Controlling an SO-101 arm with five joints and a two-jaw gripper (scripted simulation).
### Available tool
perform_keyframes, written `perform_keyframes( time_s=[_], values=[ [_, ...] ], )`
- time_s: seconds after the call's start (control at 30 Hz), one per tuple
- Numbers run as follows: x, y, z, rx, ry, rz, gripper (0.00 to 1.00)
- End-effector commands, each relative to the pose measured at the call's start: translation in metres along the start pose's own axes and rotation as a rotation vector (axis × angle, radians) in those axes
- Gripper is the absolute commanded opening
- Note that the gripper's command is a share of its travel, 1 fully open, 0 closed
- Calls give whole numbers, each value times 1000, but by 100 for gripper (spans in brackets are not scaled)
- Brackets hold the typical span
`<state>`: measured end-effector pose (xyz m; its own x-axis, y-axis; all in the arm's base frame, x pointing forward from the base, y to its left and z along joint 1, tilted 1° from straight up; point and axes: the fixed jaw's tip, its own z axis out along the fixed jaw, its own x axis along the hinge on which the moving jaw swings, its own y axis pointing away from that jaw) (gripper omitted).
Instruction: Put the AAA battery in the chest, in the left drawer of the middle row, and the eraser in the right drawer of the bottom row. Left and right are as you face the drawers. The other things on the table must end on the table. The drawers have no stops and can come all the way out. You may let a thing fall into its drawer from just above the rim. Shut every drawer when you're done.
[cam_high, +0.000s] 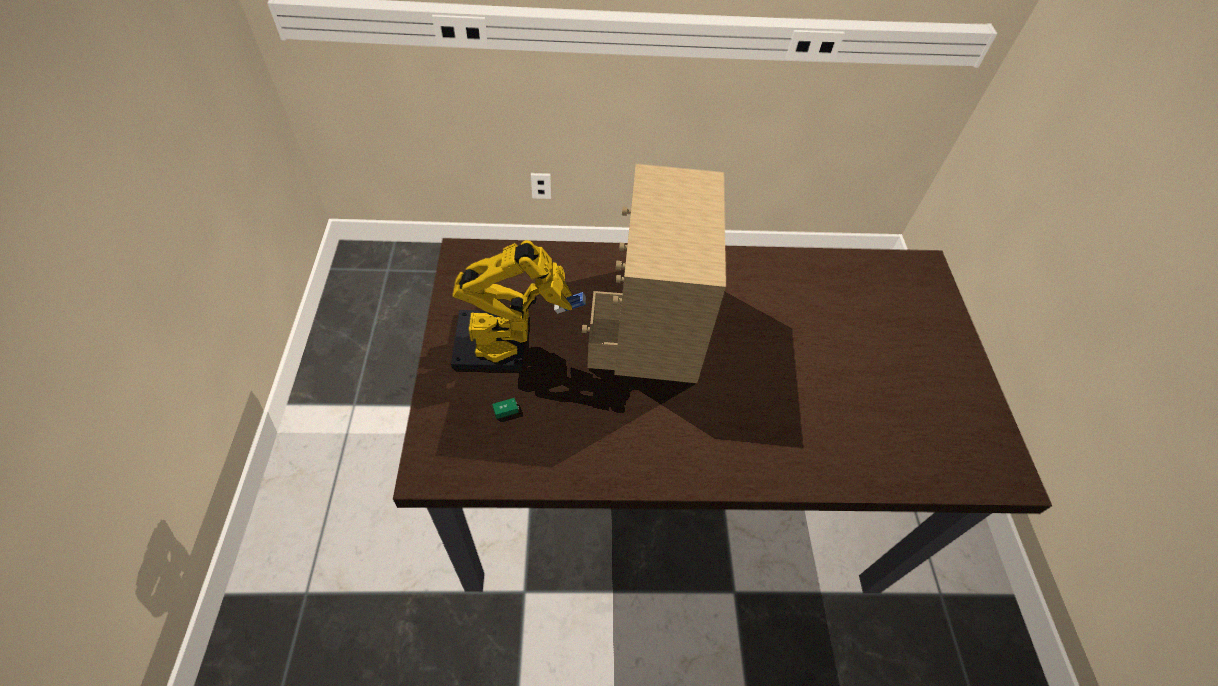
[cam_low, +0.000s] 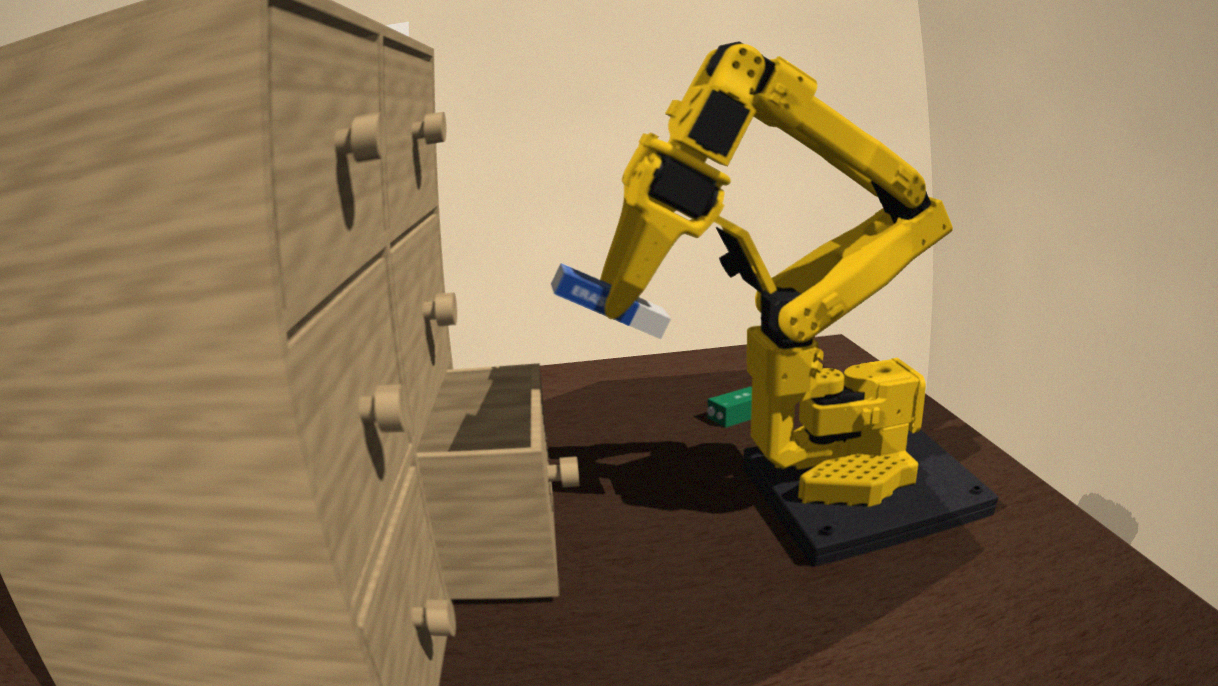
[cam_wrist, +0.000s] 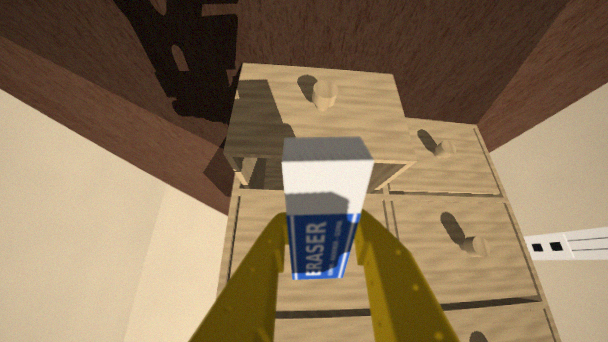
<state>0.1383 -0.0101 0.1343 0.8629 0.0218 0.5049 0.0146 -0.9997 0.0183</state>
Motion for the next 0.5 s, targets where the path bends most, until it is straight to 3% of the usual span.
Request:
perform_keyframes(
  time_s=[0.0,0.47],
  values=[
    [-1,-1,0,4,-5,2,0],
    [-3,-1,3,5,7,1,0]
  ],
)
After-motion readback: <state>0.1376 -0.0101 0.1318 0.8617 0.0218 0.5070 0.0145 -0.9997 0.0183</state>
